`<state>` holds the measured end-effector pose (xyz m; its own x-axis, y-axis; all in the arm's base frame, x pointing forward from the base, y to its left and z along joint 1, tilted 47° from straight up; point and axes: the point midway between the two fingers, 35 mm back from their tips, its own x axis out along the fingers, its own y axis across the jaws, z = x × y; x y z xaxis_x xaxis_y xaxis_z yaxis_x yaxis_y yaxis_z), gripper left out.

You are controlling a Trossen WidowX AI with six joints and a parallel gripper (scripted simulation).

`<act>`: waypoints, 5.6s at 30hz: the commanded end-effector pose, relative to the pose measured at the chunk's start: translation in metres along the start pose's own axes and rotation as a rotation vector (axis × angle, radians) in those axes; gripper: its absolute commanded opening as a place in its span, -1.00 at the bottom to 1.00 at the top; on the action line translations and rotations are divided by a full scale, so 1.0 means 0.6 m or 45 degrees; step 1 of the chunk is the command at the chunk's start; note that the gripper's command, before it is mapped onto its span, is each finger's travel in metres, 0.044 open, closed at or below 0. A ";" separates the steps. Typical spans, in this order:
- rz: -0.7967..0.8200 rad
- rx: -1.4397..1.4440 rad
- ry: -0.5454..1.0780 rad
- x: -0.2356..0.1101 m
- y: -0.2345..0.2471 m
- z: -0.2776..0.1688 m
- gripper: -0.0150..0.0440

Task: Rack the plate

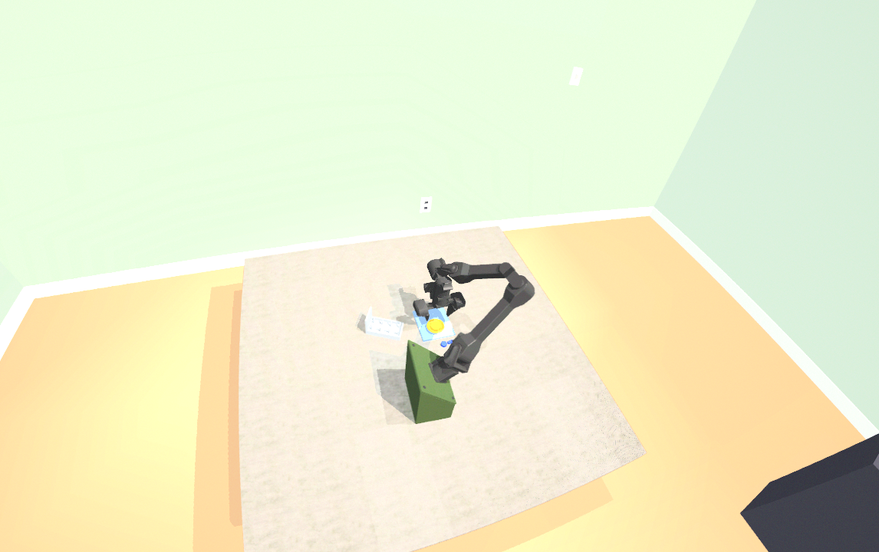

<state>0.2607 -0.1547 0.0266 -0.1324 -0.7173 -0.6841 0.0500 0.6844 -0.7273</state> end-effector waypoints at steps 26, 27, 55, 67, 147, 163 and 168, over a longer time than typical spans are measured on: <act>-0.008 -0.010 0.010 0.082 0.003 -0.007 0.86; -0.009 -0.010 0.010 0.084 0.003 -0.007 0.86; -0.001 -0.011 0.006 0.072 0.006 -0.001 0.11; 0.027 -0.012 0.001 -0.028 0.017 0.021 -0.49; 0.660 -0.069 0.263 -0.069 0.223 -0.027 -0.49; 1.024 -0.380 0.076 -0.027 0.236 -0.030 -0.49; 1.119 -0.467 -0.026 -0.017 0.238 -0.029 -0.49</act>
<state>0.2527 -0.0452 -0.0659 -0.2074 0.0217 -0.9780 -0.1341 0.9897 0.0504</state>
